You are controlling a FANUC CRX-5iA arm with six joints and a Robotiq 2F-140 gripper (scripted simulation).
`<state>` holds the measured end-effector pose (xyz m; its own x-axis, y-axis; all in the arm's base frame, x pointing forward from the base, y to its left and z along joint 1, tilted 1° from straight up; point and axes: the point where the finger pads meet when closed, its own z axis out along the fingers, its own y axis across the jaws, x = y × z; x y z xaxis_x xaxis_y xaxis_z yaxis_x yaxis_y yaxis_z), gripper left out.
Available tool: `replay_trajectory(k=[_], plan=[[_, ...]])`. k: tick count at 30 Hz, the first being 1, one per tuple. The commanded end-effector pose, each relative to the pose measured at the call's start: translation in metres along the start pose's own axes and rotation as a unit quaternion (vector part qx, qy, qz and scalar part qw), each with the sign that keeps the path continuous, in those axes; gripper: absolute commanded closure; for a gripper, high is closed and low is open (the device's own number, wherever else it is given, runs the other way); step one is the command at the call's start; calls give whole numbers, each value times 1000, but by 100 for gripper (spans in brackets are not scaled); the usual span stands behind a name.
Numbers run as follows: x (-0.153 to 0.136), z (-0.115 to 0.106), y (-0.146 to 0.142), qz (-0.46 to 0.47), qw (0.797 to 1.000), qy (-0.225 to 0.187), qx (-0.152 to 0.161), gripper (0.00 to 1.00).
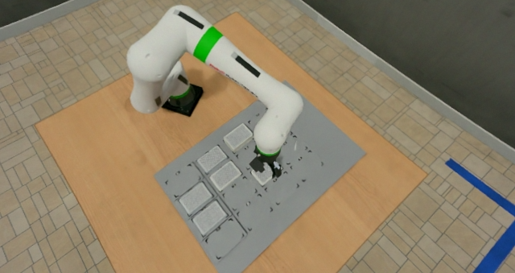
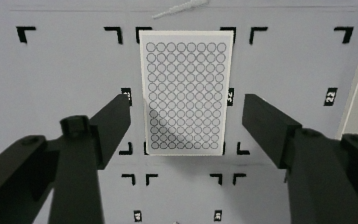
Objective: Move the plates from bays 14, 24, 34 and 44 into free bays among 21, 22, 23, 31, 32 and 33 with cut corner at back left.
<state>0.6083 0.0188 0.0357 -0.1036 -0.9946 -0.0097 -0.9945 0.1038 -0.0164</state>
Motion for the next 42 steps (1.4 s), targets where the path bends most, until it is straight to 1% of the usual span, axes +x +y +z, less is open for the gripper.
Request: replay_trajectory(k=[1,27,39,42], plan=[[0,-4,-1,0,1000,0,1,30],[0,-36,-1,0,1000,0,1,30],[0,-36,-1,0,1000,0,1,30],[12,-36,0,0,1000,0,1,30]])
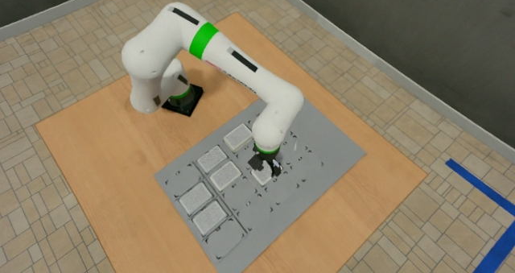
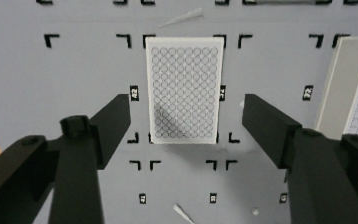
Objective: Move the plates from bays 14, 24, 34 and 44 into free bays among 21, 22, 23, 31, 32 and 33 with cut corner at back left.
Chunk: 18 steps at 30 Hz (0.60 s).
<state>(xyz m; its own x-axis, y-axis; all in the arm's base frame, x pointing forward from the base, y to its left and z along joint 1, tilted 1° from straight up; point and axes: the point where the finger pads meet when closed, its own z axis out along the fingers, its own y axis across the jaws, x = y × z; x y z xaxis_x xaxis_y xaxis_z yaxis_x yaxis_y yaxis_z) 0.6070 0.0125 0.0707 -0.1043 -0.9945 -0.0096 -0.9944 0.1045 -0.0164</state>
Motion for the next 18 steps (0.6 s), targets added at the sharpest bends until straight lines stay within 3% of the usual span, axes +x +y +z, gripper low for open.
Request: replay_trajectory(k=[1,18], plan=[[10,-1,-1,0,1000,0,1,30],[70,-1,-1,0,1000,0,1,30]])
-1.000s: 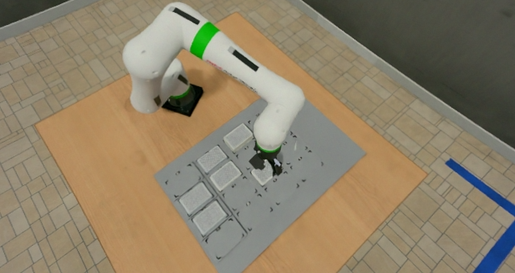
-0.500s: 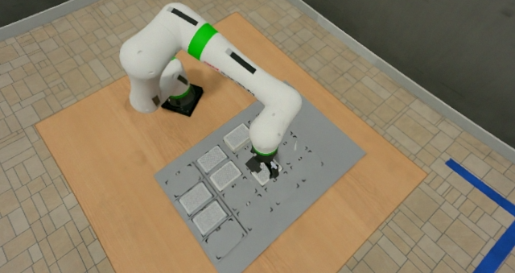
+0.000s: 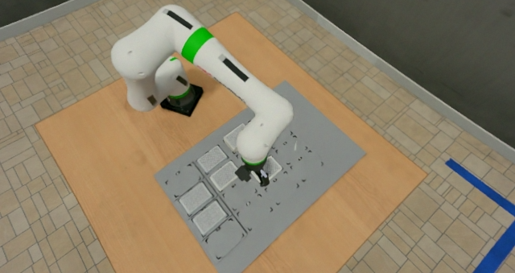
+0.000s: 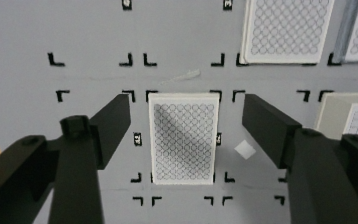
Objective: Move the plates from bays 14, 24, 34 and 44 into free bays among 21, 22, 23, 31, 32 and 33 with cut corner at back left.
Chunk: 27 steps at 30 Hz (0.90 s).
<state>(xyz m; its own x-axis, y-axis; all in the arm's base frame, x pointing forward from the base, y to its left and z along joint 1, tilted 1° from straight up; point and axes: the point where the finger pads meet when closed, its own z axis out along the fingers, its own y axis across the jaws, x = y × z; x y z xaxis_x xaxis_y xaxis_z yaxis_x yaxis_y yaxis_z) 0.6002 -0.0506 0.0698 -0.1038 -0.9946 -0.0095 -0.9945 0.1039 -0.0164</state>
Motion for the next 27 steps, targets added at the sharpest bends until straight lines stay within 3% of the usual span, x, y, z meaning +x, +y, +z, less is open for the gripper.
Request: replay_trajectory(k=[1,27], plan=[[11,-1,-1,0,1000,0,1,30],[99,-1,-1,0,1000,0,1,30]])
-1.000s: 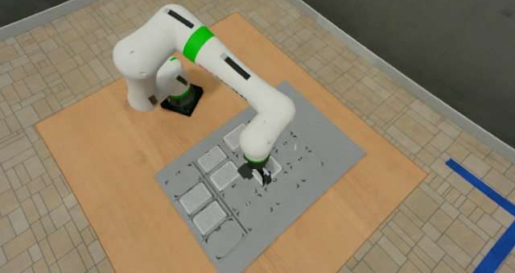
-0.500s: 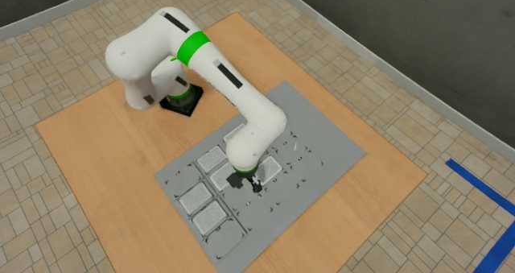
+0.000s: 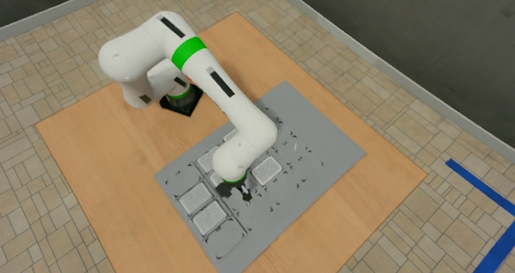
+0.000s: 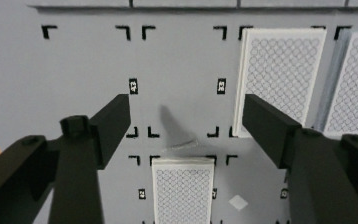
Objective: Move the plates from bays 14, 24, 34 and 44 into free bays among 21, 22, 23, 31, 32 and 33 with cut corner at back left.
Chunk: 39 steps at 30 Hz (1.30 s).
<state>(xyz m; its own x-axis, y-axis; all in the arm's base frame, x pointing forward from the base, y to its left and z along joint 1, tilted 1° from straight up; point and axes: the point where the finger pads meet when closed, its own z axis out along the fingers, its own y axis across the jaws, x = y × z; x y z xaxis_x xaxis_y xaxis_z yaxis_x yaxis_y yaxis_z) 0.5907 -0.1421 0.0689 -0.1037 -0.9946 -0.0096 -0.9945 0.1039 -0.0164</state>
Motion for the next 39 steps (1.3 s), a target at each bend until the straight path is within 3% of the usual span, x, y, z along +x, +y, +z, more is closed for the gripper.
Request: replay_trajectory(k=[1,39], plan=[[11,-1,-1,0,1000,0,1,30],[147,-1,-1,0,1000,0,1,30]])
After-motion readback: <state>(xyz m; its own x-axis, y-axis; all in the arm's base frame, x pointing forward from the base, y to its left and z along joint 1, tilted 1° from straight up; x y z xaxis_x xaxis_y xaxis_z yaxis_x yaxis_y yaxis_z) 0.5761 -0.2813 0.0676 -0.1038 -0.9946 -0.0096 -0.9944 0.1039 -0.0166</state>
